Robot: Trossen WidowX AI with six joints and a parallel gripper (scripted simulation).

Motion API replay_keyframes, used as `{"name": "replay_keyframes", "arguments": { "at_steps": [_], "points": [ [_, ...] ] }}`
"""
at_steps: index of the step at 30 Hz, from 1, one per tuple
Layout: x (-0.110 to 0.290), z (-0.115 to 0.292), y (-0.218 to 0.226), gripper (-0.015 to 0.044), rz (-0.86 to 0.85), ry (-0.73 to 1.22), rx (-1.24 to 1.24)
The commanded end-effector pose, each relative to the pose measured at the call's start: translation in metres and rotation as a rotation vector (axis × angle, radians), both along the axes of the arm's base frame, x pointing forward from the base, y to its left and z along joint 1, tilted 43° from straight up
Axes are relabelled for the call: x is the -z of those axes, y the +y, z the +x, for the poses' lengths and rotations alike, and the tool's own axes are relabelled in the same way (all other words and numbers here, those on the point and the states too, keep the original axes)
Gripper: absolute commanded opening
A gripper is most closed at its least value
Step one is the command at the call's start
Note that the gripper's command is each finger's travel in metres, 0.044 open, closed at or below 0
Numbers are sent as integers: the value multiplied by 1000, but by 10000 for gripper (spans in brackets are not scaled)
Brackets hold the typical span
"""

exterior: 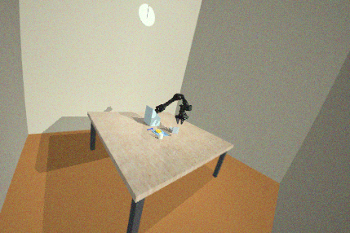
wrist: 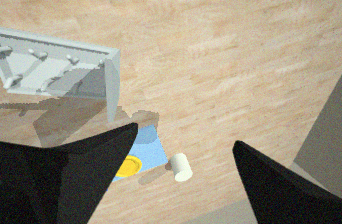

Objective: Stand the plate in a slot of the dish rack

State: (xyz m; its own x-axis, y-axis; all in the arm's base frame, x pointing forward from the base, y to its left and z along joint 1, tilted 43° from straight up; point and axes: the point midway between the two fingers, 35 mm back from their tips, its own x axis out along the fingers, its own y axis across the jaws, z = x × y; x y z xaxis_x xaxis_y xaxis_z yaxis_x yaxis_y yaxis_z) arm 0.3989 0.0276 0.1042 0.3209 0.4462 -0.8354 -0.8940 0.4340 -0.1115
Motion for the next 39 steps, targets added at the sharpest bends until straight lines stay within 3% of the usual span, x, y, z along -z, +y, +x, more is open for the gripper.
{"name": "replay_keyframes", "arguments": {
  "at_steps": [1, 21, 39],
  "points": [
    [17, -7, -26, 400, 37, 115, 104],
    [75, -68, -122, 400, 241, 598, 553],
    [97, -116, -163, 400, 422, 888, 817]
  ]
}}
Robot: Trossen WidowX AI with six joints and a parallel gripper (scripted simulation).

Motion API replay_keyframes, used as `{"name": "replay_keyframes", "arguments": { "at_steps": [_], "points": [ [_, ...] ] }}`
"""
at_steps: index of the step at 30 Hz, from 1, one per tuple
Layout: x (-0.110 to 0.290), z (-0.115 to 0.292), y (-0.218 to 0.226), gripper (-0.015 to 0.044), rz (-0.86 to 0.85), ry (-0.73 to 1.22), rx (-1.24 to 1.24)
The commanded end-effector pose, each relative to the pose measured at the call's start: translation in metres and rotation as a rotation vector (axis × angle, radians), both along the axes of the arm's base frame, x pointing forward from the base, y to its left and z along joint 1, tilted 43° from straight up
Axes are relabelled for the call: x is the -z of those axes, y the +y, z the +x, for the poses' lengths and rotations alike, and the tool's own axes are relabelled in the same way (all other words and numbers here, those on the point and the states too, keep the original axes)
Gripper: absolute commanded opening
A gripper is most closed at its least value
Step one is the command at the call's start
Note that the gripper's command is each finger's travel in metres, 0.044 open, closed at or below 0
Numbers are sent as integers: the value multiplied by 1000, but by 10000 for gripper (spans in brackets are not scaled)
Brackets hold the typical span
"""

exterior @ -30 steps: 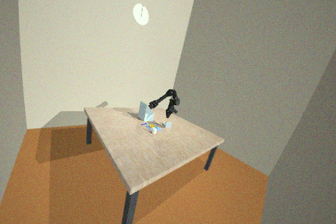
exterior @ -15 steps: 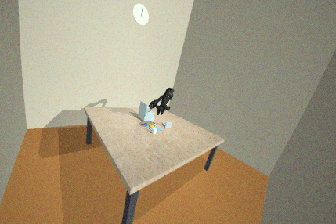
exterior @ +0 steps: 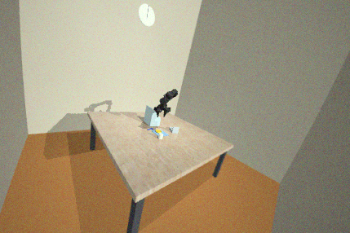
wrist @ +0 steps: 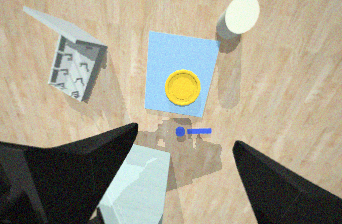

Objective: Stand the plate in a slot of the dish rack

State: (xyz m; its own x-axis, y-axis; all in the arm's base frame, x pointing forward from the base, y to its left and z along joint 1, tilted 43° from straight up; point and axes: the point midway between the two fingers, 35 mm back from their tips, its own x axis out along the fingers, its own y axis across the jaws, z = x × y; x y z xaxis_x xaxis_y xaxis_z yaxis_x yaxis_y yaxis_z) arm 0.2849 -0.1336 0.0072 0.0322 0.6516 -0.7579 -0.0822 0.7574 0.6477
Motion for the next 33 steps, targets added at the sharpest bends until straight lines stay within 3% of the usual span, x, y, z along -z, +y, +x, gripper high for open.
{"name": "replay_keyframes", "arguments": {
  "at_steps": [1, 4, 11, 33],
  "points": [
    [0, -2, -2, 400, 20, 21, 26],
    [8, 1, 5, 400, 19, 21, 27],
    [76, 14, 80, 400, 24, 19, 26],
    [97, 15, 96, 400, 25, 19, 26]
  ]
}}
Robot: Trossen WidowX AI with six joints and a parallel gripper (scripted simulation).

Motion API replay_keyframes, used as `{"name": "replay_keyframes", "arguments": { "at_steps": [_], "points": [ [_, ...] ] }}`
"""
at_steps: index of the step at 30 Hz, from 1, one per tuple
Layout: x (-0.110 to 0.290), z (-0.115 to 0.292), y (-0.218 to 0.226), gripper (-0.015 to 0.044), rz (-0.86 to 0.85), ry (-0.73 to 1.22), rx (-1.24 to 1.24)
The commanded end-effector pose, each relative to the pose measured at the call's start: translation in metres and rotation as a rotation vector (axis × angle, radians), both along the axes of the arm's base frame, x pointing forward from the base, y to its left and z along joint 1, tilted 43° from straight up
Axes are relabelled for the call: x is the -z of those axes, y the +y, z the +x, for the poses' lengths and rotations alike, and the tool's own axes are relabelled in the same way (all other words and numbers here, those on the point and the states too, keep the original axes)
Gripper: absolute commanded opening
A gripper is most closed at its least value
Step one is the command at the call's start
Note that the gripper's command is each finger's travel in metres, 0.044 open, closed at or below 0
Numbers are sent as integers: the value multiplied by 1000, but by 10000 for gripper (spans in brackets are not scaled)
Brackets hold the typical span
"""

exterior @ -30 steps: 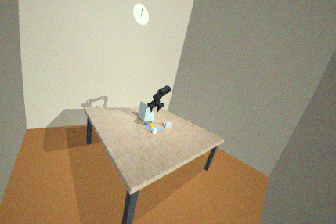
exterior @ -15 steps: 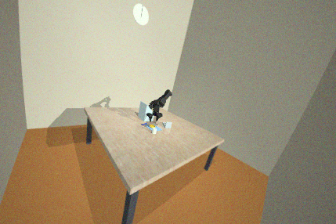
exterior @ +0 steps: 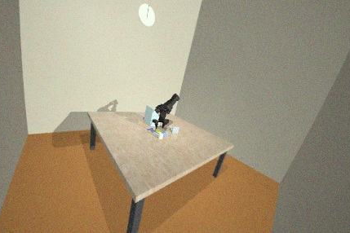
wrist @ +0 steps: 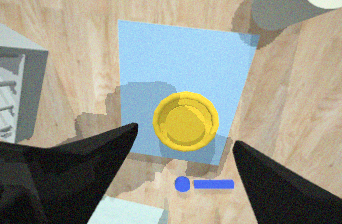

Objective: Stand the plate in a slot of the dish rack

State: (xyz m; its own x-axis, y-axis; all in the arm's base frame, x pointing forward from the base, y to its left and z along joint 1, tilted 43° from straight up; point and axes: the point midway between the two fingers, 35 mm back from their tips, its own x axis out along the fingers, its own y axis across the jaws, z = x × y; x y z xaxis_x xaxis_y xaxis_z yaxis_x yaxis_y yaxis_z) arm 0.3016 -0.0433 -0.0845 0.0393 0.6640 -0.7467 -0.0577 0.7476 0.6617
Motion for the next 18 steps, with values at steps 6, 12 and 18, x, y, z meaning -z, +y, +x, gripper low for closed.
{"name": "replay_keyframes", "arguments": {
  "at_steps": [6, 12, 18],
  "points": [
    [13, -2, 12, 400, 8, 8, 3],
    [20, -2, 18, 400, 8, 7, 2],
    [28, -3, 24, 400, 9, 8, 2]
  ]
}}
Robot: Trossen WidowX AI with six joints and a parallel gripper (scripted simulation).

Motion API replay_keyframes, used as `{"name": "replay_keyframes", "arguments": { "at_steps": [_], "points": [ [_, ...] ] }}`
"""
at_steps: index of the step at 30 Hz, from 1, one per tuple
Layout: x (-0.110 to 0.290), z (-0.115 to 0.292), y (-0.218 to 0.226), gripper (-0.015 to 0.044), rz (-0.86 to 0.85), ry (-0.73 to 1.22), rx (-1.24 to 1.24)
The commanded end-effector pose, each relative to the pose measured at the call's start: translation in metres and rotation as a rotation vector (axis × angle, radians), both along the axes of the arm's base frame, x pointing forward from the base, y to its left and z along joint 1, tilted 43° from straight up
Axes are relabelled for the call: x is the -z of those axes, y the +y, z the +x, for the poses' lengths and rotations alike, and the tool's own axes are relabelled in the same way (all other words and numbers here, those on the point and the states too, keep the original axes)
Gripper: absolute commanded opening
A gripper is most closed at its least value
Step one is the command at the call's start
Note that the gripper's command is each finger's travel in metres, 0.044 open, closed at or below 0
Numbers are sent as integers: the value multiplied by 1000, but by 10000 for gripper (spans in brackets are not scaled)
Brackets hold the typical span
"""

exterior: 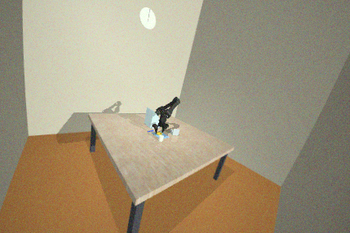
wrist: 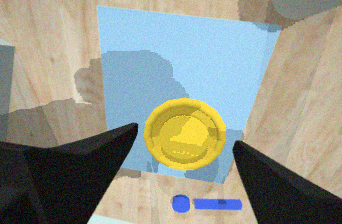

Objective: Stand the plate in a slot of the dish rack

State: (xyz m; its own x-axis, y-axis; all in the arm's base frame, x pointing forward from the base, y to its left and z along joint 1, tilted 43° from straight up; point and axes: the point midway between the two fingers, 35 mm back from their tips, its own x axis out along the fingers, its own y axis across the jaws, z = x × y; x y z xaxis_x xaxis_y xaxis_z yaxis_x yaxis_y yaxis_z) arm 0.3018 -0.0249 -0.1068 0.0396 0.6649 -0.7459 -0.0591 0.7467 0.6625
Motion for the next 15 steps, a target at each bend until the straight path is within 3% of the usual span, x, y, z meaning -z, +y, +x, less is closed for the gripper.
{"name": "replay_keyframes", "arguments": {
  "at_steps": [1, 15],
  "points": [
    [7, -3, 7, 400, 8, 9, 3],
    [11, -3, 10, 380, 9, 9, 4]
  ]
}}
